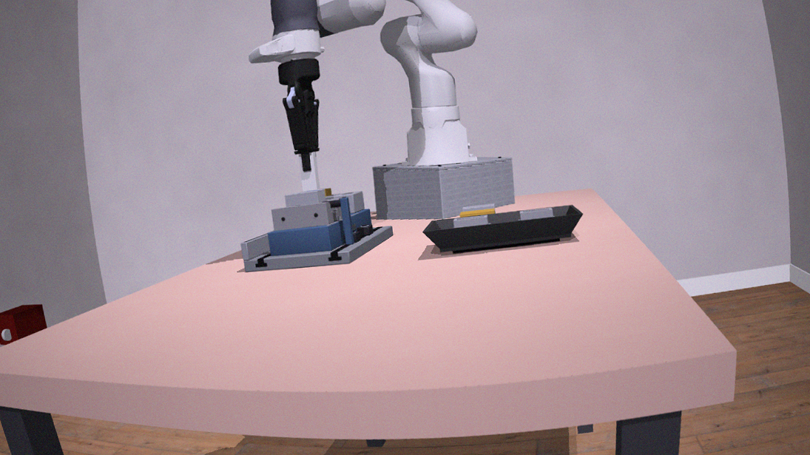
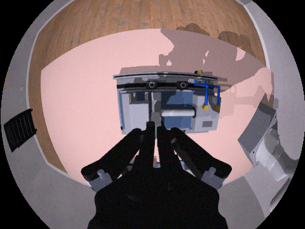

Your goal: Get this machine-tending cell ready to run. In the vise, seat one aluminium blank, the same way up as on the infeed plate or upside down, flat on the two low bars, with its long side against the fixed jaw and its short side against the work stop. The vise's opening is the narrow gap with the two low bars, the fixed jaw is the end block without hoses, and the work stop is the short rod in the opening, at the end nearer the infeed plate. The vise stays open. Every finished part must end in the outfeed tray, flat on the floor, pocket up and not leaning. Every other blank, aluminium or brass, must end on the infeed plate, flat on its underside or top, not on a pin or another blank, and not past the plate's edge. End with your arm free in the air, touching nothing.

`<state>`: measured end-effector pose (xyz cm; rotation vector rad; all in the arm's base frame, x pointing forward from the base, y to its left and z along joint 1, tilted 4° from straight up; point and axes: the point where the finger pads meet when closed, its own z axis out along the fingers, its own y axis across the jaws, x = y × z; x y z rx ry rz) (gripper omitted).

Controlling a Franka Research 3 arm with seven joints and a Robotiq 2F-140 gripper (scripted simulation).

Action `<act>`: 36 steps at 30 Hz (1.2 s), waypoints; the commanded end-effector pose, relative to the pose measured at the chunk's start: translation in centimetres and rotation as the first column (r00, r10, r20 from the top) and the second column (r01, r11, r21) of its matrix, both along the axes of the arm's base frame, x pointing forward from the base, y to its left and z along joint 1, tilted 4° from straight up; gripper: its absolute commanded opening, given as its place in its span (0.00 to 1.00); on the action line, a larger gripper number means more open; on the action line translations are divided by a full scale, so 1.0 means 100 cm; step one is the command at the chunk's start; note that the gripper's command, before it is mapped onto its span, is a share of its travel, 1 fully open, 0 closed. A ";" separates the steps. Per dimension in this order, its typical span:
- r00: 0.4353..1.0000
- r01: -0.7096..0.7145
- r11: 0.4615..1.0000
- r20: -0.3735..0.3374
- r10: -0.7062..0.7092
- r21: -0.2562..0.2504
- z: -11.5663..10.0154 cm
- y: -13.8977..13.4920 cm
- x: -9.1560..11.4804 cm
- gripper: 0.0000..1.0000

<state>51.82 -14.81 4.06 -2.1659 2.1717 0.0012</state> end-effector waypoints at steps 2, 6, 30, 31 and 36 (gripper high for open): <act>1.000 -0.001 1.000 -0.007 0.001 0.002 0.010 -0.001 -0.004 0.00; 1.000 -0.001 1.000 -0.007 0.001 0.002 0.016 -0.001 -0.004 0.00; 1.000 -0.001 1.000 -0.007 0.001 0.002 0.064 -0.004 -0.006 0.00; 1.000 -0.001 1.000 -0.007 0.001 0.002 0.065 -0.004 -0.006 0.00; 1.000 -0.001 1.000 -0.007 0.001 0.002 0.065 -0.004 -0.006 0.00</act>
